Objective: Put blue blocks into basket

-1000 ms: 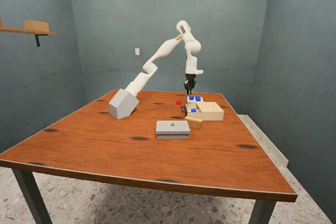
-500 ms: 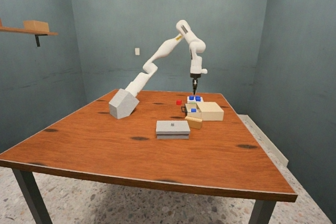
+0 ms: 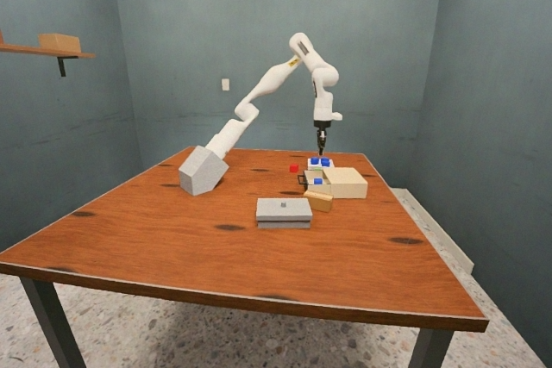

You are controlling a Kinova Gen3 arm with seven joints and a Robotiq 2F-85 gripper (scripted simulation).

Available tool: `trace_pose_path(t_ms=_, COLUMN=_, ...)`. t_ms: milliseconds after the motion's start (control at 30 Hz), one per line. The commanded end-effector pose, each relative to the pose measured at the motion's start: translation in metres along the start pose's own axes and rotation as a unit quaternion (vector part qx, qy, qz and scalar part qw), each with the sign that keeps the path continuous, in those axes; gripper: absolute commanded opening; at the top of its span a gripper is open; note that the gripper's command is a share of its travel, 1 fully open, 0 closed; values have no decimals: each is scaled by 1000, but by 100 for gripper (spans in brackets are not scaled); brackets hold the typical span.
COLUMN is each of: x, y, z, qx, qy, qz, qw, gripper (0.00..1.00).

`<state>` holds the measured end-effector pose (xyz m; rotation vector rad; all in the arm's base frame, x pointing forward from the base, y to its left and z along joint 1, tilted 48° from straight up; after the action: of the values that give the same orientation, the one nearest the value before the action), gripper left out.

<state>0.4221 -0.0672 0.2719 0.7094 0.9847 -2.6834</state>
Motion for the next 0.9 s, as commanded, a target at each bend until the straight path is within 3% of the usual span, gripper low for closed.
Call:
trace_pose_path(t_ms=0, x=-1, y=2, z=0, qx=2, qy=0, qz=5, qw=1000, gripper=30)
trace_pose_path(t_ms=33, x=-1, y=2, z=0, qx=2, qy=0, qz=5, qw=1000, gripper=30)
trace_pose_path(t_ms=67, x=-1, y=2, z=0, qx=2, qy=0, qz=5, qw=1000, gripper=69)
trace_pose_path(t_ms=867, x=-1, y=2, z=0, qx=2, qy=0, qz=5, qw=1000, gripper=69)
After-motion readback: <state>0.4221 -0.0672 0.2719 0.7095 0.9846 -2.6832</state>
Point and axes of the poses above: the point where the finger pads meet when closed, its own z axis back along the fingers, its own y axis across the jaws, x = y × z, the point moved 2 cm from there along z, back along the fingers, and after that the axes turned 1 degree about z, right-handed, at the moved point
